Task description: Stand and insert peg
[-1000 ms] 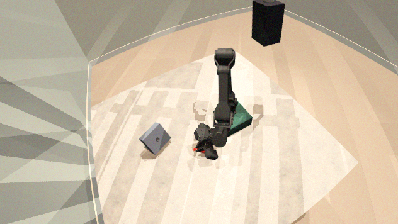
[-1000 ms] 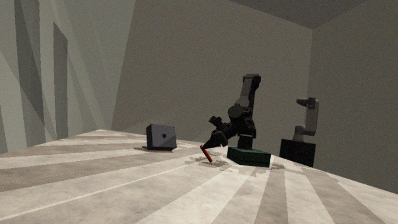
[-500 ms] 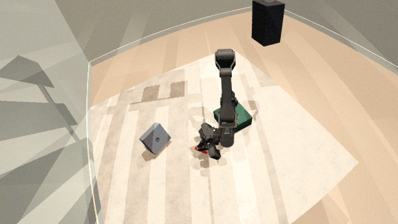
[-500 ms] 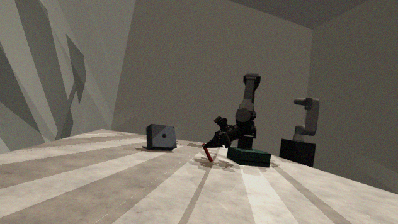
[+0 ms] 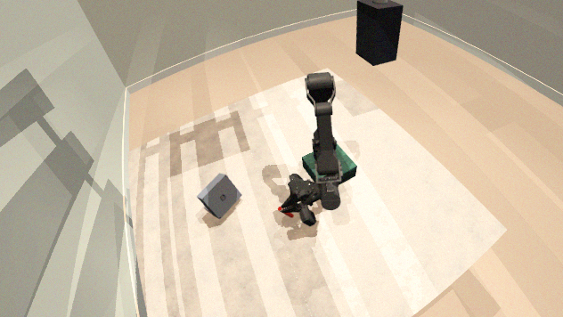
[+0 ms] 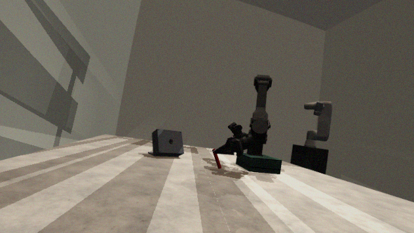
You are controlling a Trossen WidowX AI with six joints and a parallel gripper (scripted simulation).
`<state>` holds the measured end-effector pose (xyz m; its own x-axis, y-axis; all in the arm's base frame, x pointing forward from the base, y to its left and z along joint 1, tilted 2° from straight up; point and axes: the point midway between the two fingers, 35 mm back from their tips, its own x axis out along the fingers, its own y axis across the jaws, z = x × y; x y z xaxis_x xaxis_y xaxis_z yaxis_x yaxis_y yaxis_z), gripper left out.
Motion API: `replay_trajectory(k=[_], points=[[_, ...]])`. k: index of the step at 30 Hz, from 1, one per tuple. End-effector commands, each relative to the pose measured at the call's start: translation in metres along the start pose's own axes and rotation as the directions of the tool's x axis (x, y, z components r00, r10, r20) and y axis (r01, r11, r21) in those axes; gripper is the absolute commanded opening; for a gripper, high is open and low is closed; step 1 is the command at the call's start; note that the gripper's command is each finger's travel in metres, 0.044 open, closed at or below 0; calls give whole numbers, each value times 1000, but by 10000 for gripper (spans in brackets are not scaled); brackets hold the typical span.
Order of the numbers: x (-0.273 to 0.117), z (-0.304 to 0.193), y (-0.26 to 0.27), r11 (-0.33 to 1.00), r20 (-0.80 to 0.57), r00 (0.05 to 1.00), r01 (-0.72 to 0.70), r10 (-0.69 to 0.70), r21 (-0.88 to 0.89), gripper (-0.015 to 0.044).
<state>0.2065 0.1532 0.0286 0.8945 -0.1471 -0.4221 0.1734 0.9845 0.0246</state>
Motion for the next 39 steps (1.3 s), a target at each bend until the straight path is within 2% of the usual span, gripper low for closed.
replay_trajectory(k=[1, 34, 39], points=[[-2, -3, -1, 1000, 29, 1000, 3, -3, -8, 49], [-19, -17, -2, 1000, 309, 951, 4, -1, -9, 49], [-20, -17, -2, 1000, 284, 959, 4, -1, -9, 49]])
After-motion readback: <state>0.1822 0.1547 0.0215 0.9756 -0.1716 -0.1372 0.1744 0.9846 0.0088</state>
